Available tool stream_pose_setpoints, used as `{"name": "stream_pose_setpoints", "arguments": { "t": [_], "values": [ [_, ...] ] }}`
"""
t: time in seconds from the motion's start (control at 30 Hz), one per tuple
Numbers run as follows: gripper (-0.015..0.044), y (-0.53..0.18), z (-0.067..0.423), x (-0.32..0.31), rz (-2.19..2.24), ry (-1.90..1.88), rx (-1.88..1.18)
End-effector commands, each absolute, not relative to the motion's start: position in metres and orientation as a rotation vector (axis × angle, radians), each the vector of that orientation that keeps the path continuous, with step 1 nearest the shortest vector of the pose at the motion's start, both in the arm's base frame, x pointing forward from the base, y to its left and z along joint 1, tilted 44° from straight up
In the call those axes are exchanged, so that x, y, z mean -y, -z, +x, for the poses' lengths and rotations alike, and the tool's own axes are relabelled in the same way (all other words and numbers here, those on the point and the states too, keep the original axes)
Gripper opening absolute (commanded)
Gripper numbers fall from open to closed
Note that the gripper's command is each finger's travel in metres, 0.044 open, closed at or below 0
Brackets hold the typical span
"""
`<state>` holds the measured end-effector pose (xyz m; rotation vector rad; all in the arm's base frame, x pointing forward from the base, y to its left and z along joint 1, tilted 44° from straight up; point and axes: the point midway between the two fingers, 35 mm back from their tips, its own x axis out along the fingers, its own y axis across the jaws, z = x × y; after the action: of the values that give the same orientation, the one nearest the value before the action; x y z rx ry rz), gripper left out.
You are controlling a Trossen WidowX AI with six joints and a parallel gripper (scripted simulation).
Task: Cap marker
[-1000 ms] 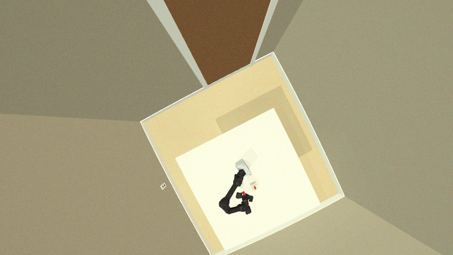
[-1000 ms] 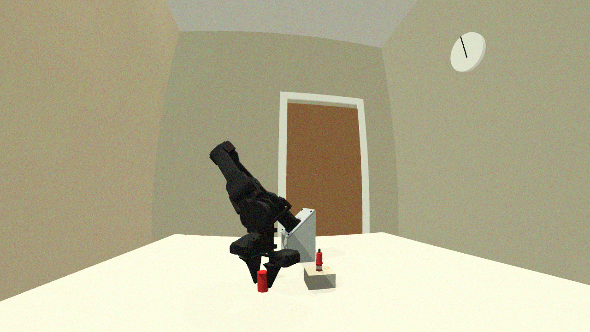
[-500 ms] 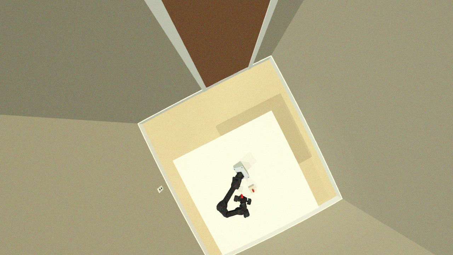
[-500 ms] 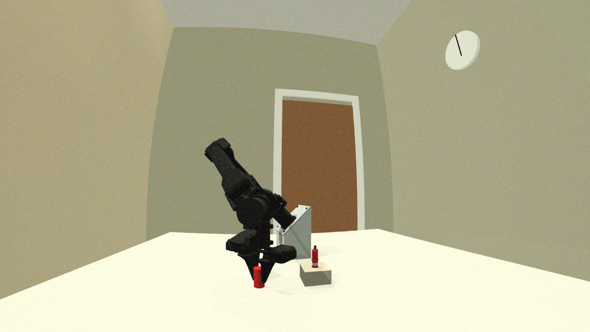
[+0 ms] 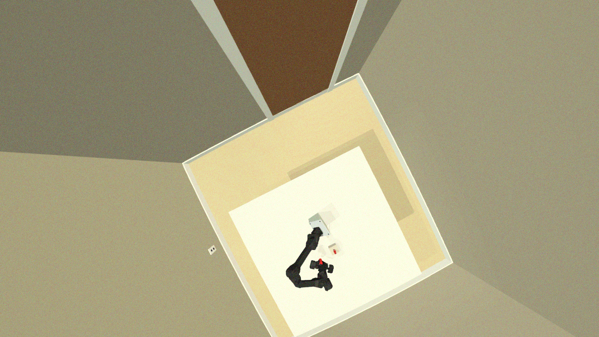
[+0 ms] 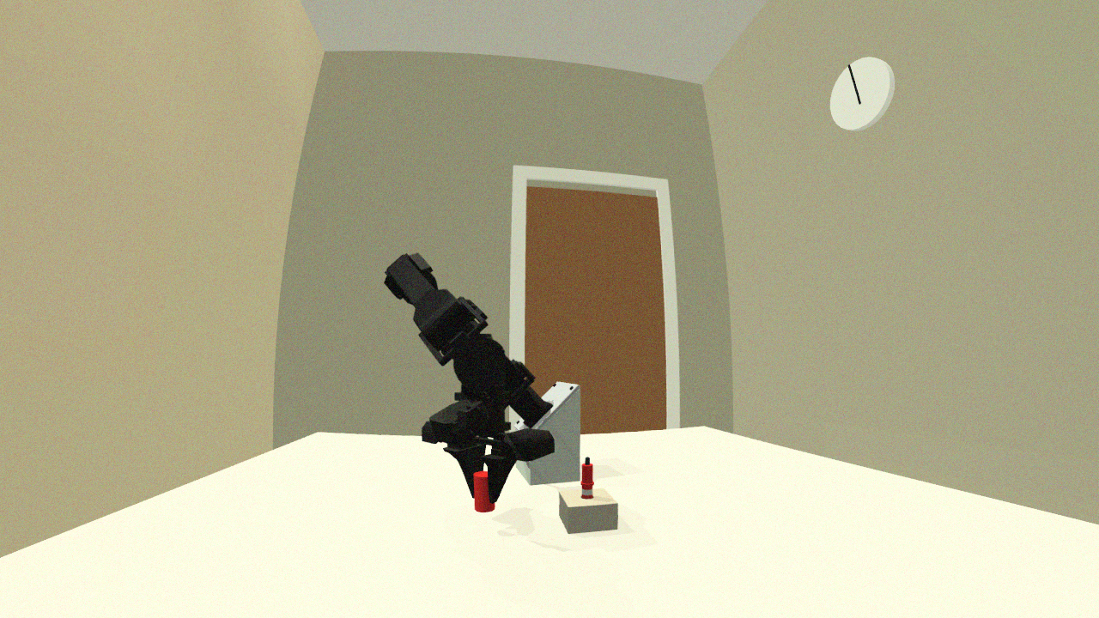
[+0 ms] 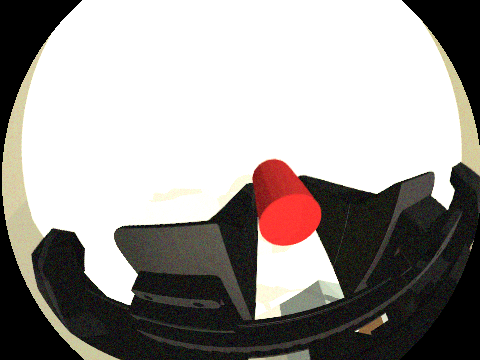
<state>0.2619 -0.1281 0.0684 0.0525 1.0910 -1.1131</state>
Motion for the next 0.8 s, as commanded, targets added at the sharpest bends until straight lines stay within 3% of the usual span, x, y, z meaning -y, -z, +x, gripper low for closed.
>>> {"name": "stream_pose_setpoints", "arguments": {
  "t": [0.0,0.77],
  "values": [
    [0.0000,-0.078,0.263,0.122,0.055,1.116,-1.079],
    [0.0000,-0.065,0.271,0.066,0.076,1.093,-1.094]
  ]
}}
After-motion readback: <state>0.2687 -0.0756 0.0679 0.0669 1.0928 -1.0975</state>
